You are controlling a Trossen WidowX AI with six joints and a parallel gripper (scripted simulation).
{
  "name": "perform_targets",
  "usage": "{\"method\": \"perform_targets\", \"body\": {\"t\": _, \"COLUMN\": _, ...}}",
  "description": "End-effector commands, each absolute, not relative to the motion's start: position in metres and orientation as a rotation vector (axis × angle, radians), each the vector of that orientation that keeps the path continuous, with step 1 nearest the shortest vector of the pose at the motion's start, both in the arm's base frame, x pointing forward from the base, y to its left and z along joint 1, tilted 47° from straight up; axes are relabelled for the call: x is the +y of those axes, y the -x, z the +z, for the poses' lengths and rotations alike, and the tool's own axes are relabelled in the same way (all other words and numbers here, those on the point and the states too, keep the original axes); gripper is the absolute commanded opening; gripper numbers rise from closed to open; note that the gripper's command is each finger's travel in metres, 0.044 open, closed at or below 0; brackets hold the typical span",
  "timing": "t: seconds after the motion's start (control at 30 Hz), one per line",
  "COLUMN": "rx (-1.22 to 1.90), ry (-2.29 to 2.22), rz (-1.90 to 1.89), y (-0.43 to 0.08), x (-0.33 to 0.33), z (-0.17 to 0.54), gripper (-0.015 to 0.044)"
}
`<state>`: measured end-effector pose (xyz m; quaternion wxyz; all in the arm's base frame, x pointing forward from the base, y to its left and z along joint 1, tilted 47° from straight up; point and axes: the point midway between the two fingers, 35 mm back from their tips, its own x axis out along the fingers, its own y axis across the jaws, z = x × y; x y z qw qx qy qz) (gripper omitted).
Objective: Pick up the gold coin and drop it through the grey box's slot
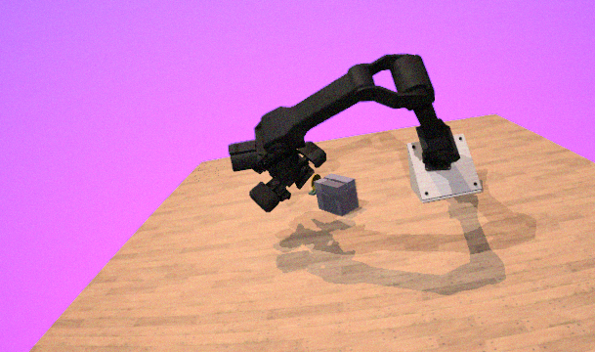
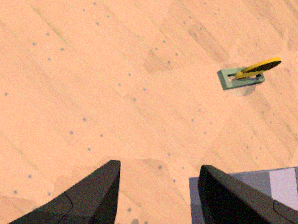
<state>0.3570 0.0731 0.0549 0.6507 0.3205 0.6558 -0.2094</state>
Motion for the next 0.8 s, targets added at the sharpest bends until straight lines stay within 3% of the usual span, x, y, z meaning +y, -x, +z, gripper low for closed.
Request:
{"method": "perform_targets", "body": {"t": 0.0, "rx": 1.605, "ry": -0.997, "rz": -0.698, "y": -0.357, "x": 0.024, "z": 0.024, "gripper": 0.0161}}
{"method": "perform_targets", "body": {"t": 0.37, "rx": 1.76, "ry": -1.984, "rz": -1.298, "y": -0.328, "x": -0.098, "z": -0.045, "gripper": 0.0161}}
{"method": "perform_targets", "body": {"t": 0.77, "rx": 1.761, "ry": -2.003, "rz": -1.305, "y": -0.325, "x": -0.074, "z": -0.07, "gripper": 0.0161}}
